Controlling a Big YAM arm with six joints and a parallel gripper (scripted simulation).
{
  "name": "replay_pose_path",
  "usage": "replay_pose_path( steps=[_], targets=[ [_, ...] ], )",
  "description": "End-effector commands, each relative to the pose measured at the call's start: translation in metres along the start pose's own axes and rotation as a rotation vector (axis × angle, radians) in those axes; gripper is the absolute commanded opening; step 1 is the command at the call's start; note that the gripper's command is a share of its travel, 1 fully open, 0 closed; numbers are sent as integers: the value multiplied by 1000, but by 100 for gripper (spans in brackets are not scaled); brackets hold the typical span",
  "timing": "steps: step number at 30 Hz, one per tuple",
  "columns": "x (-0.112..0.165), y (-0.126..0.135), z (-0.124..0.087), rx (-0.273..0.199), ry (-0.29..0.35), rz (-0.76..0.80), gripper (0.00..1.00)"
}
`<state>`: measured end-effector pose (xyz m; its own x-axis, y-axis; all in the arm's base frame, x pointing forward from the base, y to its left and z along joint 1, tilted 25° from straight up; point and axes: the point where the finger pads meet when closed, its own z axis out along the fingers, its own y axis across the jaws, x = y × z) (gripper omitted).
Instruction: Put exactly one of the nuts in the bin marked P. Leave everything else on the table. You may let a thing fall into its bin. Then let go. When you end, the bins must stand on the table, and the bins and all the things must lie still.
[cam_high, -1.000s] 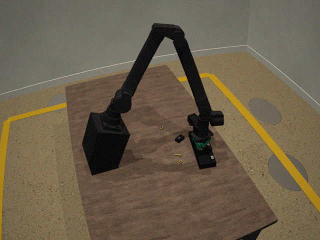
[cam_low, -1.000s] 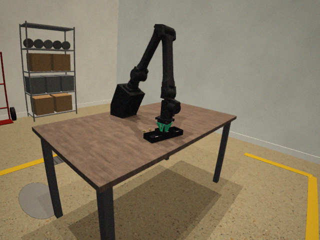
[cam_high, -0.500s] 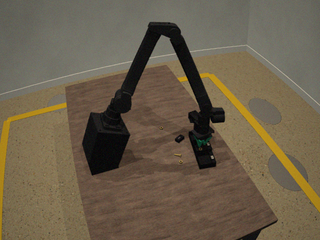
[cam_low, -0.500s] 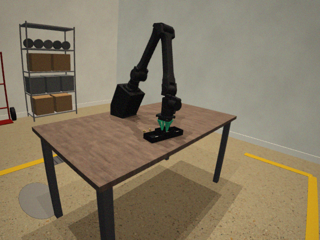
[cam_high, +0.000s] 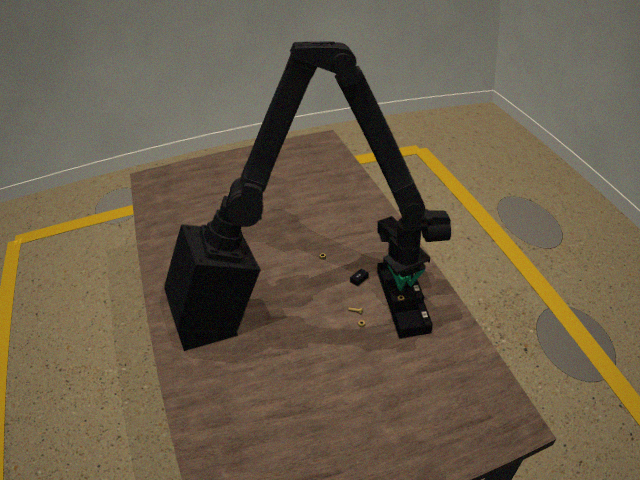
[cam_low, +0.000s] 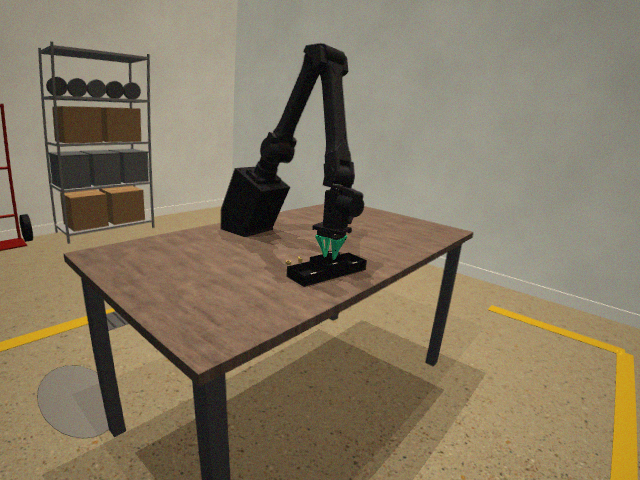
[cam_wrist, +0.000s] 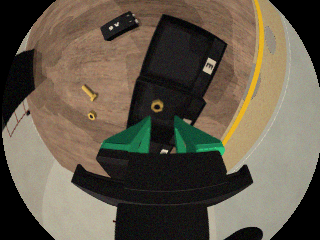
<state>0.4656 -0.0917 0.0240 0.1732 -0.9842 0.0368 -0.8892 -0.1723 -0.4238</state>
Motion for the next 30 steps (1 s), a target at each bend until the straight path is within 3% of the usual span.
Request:
replay_pose_path(
  steps=[1, 16, 17, 21, 24, 25, 30],
  targets=[
    [2, 6, 4, -3, -1, -7, 30],
    [2, 8, 4, -1, 0, -7, 30],
    [4, 5, -13, 9, 6, -3, 30],
    [4, 5, -30, 9, 6, -3, 30],
    [-4, 2, -30, 10, -1, -19, 30],
    [-6, 12, -16, -24, -16, -14, 30],
    [-6, 11, -15, -19, -13, -15, 30]
  ],
)
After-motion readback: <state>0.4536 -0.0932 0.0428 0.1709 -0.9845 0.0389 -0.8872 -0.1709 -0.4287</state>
